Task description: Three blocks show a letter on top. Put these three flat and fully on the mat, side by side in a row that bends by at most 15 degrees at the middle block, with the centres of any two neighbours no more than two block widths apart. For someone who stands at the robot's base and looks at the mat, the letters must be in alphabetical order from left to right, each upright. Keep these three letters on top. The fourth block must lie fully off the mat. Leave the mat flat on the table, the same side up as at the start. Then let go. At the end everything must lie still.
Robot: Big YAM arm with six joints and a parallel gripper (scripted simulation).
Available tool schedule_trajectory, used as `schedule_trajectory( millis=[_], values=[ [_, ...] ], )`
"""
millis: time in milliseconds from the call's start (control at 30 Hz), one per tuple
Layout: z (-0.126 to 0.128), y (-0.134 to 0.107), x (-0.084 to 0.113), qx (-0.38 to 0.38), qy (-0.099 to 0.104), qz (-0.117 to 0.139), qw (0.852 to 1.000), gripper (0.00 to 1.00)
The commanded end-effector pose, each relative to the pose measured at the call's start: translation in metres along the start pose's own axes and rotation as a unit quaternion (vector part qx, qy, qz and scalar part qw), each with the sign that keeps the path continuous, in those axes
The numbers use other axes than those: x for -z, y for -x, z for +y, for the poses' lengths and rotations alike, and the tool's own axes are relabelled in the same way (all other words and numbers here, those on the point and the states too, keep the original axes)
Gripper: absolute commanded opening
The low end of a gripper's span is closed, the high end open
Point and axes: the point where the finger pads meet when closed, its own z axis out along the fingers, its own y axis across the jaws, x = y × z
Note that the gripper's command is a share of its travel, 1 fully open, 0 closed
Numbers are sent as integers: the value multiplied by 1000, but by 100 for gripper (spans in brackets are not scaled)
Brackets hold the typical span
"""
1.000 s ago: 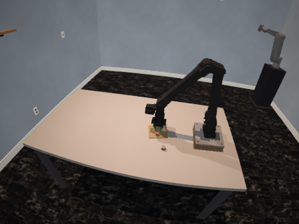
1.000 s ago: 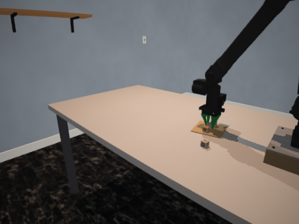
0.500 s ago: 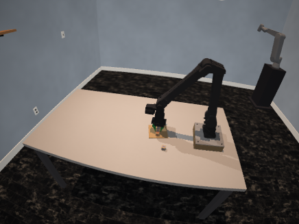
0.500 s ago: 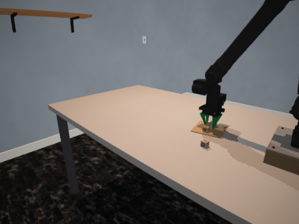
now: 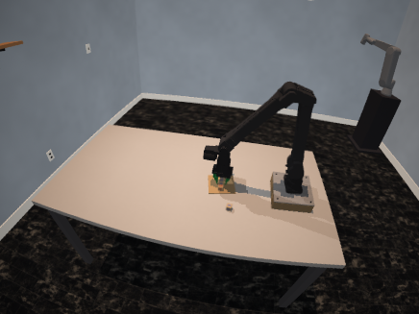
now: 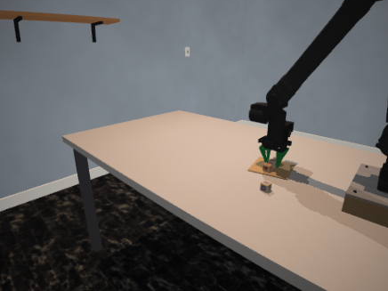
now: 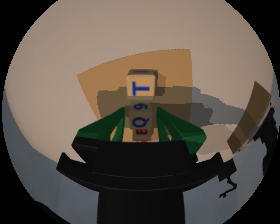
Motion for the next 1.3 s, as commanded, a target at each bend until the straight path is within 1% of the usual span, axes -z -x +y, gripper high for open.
schedule_trajectory(
  millis=[0,267,467,600,633,700,733,800,833,867,900,933,1033,1100,1200,1233,1267],
  values=[
    [3,-3,-3,1,5,-3,1000,44],
    [5,-3,-1,2,7,-3,1000,44],
    [9,-3,14,2,15,-3,1000,44],
    [13,-2,15,2,13,-3,1000,44],
    [15,-2,17,2,16,-3,1000,44],
    [23,-2,28,3,28,-3,1000,44],
    [25,-1,30,3,30,-3,1000,44],
    [25,-1,30,3,30,-3,1000,44],
    [19,0,18,2,12,-3,1000,44],
    [16,0,19,1,11,-3,1000,44],
    [11,0,24,2,13,-3,1000,44],
    [15,0,30,2,21,-3,1000,44],
    [25,2,41,3,31,-4,1000,44],
    [25,2,44,3,31,-4,1000,44],
    [14,4,38,0,14,-3,1000,44],
    [12,4,41,0,16,-3,1000,44],
    [17,3,48,1,24,-3,1000,44]
  ],
)
